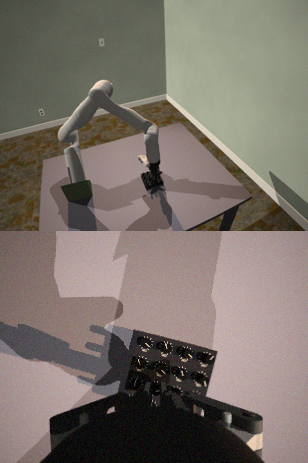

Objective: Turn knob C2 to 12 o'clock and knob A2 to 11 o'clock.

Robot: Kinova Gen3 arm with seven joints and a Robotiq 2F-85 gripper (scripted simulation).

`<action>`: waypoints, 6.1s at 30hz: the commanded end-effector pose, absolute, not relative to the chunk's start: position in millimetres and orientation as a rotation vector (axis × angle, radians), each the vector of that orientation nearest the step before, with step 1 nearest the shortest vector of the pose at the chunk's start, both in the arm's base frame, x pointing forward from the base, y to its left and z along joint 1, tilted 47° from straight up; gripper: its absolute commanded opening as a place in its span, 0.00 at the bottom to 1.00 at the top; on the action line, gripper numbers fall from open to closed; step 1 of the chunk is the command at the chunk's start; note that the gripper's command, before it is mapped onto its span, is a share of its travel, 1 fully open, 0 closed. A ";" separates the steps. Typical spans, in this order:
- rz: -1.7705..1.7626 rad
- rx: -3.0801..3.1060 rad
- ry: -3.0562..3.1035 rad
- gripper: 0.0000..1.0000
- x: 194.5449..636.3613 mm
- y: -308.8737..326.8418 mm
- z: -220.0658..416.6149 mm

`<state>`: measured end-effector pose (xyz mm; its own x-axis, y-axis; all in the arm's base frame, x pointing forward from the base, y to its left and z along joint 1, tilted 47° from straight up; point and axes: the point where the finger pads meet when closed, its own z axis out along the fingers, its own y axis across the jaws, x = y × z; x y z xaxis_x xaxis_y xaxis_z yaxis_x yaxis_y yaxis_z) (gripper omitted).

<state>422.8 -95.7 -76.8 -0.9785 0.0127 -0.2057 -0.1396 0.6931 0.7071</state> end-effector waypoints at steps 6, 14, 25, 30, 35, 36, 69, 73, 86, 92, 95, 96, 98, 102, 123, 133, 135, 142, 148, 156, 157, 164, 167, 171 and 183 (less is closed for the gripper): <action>1.145 -0.148 2.695 0.08 422.8 -95.8 -77.0; 1.128 -0.226 2.672 0.08 422.8 -95.8 -77.0; 1.072 -0.455 2.591 0.08 422.8 -95.8 -77.0; 1.045 -0.555 2.549 0.08 422.8 -95.8 -77.0; 1.015 -0.660 2.501 0.08 422.8 -95.8 -77.0; 1.007 -0.686 2.488 0.08 422.8 -95.8 -77.0; 0.804 -1.241 2.133 0.08 422.8 -95.8 -77.0; 0.791 -1.270 2.109 0.08 422.8 -95.8 -77.0; 0.778 -1.299 2.085 0.08 422.8 -95.8 -77.0; 0.778 -1.300 2.084 0.08 422.8 -95.8 -77.0; 0.778 -1.300 2.084 0.08 422.8 -95.8 -77.0; 0.778 -1.300 2.084 0.08 422.8 -95.8 -77.0; 0.778 -1.300 2.084 0.08 422.8 -95.8 -77.0; 0.778 -1.300 2.084 0.19 422.8 -95.8 -77.0; 0.778 -1.300 2.084 0.19 422.7 -96.3 -76.5; 0.778 -1.300 2.084 0.19 420.4 -107.5 -66.0; 0.778 -1.300 2.084 0.19 419.5 -111.7 -62.0; 0.778 -1.300 2.084 0.19 417.3 -122.2 -52.2; 0.778 -1.300 2.084 0.19 417.0 -123.2 -51.3; 0.778 -1.300 2.084 0.19 417.0 -123.2 -51.3; 0.778 -1.300 2.084 0.19 417.0 -123.2 -51.3; 0.778 -1.300 2.084 1.00 415.5 -130.6 -44.3; 0.778 -1.300 2.084 1.00 414.9 -133.6 -41.5; 0.778 -1.300 2.084 1.00 411.4 -150.0 -26.2; 0.778 -1.300 2.085 1.00 401.3 -198.0 19.0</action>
